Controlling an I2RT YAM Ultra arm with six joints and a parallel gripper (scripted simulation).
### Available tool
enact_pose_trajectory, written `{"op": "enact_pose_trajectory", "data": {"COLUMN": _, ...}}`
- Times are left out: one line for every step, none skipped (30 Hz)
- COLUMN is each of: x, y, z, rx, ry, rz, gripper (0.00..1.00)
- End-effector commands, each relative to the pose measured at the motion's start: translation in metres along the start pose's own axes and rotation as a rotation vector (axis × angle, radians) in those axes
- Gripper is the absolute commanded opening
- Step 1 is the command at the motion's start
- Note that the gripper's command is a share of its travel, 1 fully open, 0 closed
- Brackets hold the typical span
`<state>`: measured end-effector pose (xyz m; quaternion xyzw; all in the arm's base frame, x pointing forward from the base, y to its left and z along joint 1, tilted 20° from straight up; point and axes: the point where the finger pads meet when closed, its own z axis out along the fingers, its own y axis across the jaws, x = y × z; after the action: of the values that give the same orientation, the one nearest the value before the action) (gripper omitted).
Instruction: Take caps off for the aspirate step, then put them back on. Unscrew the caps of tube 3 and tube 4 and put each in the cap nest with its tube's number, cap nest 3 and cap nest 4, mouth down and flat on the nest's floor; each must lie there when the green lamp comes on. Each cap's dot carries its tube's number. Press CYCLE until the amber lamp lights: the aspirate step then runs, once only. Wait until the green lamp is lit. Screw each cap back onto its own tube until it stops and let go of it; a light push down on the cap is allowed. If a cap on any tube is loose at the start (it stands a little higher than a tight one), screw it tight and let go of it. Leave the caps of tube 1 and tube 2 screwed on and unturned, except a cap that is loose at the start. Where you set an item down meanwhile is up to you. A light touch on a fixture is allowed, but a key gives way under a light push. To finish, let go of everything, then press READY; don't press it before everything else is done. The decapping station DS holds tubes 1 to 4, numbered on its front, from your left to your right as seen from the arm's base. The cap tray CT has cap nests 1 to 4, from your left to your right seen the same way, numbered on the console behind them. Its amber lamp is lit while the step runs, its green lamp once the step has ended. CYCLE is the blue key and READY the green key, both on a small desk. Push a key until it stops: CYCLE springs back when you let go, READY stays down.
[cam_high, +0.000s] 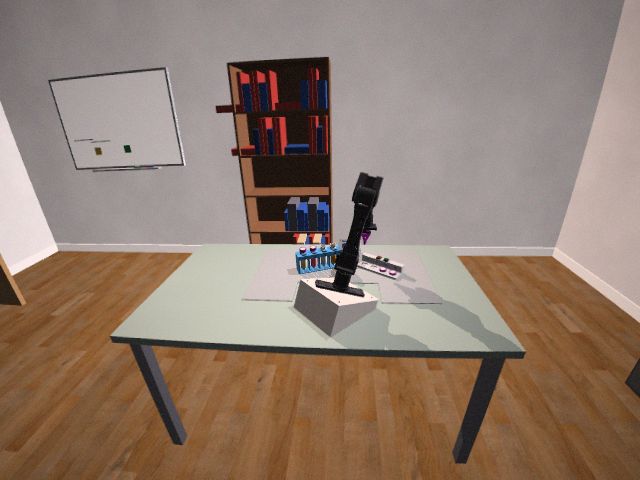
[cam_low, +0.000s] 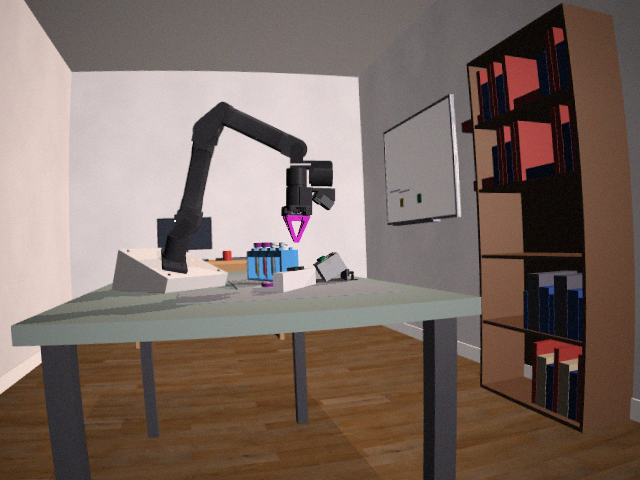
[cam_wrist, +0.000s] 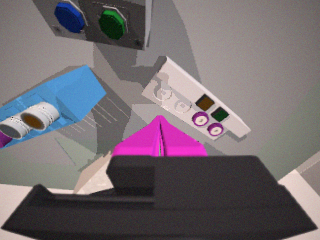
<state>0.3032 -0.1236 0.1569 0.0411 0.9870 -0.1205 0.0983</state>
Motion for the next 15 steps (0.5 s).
{"op": "enact_pose_trajectory", "data": {"x": -0.022, "y": 0.011, "z": -0.006, "rx": 0.027, "ry": -0.044, "rz": 0.067, "gripper": 0.0}}
{"op": "enact_pose_trajectory", "data": {"x": -0.022, "y": 0.011, "z": -0.006, "rx": 0.027, "ry": -0.044, "rz": 0.067, "gripper": 0.0}}
{"op": "enact_pose_trajectory", "data": {"x": -0.022, "y": 0.011, "z": -0.006, "rx": 0.027, "ry": -0.044, "rz": 0.067, "gripper": 0.0}}
{"op": "enact_pose_trajectory", "data": {"x": -0.028, "y": 0.017, "z": -0.005, "rx": 0.027, "ry": -0.044, "rz": 0.067, "gripper": 0.0}}
{"op": "enact_pose_trajectory", "data": {"x": -0.033, "y": 0.023, "z": -0.004, "rx": 0.027, "ry": -0.044, "rz": 0.067, "gripper": 0.0}}
{"op": "enact_pose_trajectory", "data": {"x": -0.039, "y": 0.029, "z": -0.002, "rx": 0.026, "ry": -0.044, "rz": 0.067, "gripper": 0.0}}
{"op": "enact_pose_trajectory", "data": {"x": -0.044, "y": 0.036, "z": -0.001, "rx": 0.026, "ry": -0.044, "rz": 0.067, "gripper": 0.0}}
{"op": "enact_pose_trajectory", "data": {"x": -0.049, "y": 0.042, "z": 0.001, "rx": 0.026, "ry": -0.044, "rz": 0.067, "gripper": 0.0}}
{"op": "enact_pose_trajectory", "data": {"x": -0.055, "y": 0.048, "z": 0.002, "rx": 0.026, "ry": -0.045, "rz": 0.067, "gripper": 0.0}}
{"op": "enact_pose_trajectory", "data": {"x": -0.06, "y": 0.054, "z": 0.004, "rx": 0.026, "ry": -0.045, "rz": 0.067, "gripper": 0.0}}
{"op": "enact_pose_trajectory", "data": {"x": -0.066, "y": 0.06, "z": 0.005, "rx": 0.025, "ry": -0.045, "rz": 0.067, "gripper": 0.0}}
{"op": "enact_pose_trajectory", "data": {"x": -0.071, "y": 0.067, "z": 0.006, "rx": 0.025, "ry": -0.045, "rz": 0.067, "gripper": 0.0}}
{"op": "enact_pose_trajectory", "data": {"x": -0.077, "y": 0.073, "z": 0.008, "rx": 0.025, "ry": -0.045, "rz": 0.067, "gripper": 0.0}}
{"op": "enact_pose_trajectory", "data": {"x": -0.082, "y": 0.079, "z": 0.009, "rx": 0.025, "ry": -0.045, "rz": 0.067, "gripper": 0.0}}
{"op": "enact_pose_trajectory", "data": {"x": -0.087, "y": 0.085, "z": 0.011, "rx": 0.024, "ry": -0.045, "rz": 0.067, "gripper": 0.0}}
